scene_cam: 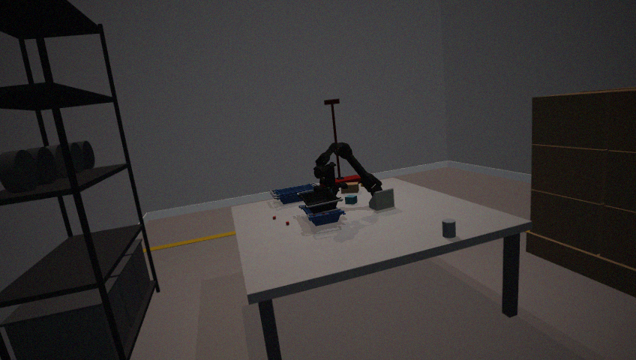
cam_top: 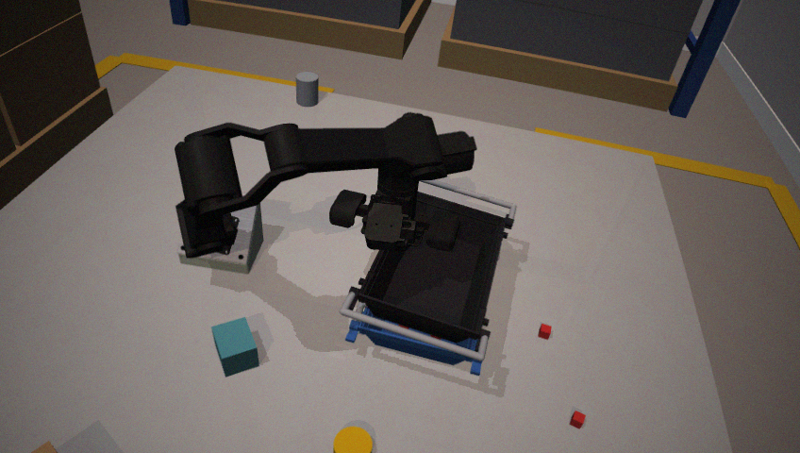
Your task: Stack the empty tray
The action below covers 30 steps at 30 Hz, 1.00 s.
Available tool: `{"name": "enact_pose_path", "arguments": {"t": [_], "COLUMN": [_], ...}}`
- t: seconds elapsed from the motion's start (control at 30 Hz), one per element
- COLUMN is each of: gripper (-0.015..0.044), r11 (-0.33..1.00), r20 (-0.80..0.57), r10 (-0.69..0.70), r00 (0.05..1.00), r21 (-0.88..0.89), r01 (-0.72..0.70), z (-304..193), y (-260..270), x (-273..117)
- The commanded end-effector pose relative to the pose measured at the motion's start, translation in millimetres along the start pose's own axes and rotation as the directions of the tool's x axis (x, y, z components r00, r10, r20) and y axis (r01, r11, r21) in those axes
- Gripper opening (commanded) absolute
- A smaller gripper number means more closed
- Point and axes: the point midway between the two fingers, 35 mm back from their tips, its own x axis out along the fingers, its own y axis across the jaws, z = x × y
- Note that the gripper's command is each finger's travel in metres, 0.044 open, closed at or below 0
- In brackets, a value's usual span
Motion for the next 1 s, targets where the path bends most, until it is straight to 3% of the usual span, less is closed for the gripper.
{"name": "enact_pose_path", "arguments": {"t": [0.0, 0.73, 0.97], "gripper": [0.0, 0.0, 0.0103], "r11": [0.999, 0.999, 0.999], "r20": [-0.001, -0.001, -0.001], "r10": [-0.026, -0.026, -0.026], "r00": [1.0, 1.0, 1.0], "r21": [-0.022, -0.022, -0.022], "r01": [0.026, 0.026, 0.026], "z": [-2.3, -2.3, -2.3], "y": [-5.0, -5.0, -5.0], "x": [4.7, 4.7, 4.7]}}
